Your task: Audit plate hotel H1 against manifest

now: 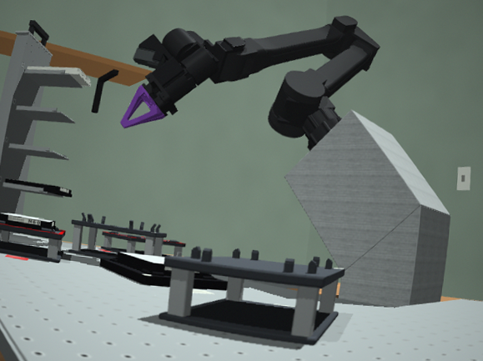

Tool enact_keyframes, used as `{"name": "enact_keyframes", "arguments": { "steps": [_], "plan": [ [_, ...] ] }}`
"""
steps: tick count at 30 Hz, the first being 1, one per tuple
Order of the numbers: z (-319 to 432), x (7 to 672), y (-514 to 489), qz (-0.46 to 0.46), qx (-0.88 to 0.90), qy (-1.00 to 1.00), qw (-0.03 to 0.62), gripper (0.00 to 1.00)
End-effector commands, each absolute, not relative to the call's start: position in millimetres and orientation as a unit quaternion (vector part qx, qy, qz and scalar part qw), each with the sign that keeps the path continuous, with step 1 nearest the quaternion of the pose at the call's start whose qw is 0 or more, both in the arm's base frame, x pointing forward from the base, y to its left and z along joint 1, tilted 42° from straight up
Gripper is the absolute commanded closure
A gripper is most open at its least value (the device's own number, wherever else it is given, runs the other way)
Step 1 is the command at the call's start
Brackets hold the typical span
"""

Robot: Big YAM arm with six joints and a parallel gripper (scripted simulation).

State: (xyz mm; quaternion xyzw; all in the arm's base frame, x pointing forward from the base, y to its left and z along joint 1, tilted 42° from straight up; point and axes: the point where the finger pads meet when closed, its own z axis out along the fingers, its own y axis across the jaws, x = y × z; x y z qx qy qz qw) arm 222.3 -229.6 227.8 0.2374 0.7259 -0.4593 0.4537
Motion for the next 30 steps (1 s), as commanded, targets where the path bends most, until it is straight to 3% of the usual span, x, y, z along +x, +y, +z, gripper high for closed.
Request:
{"name": "enact_keyframes", "arguments": {
  "steps": [1, 30],
  "plan": [
    [222, 231, -221, -0.449, 0.240, 0.722, 0.468, 1.00],
    [187, 282, -166, -0.397, 0.390, 0.705, 0.440, 1.00]
  ]
}}
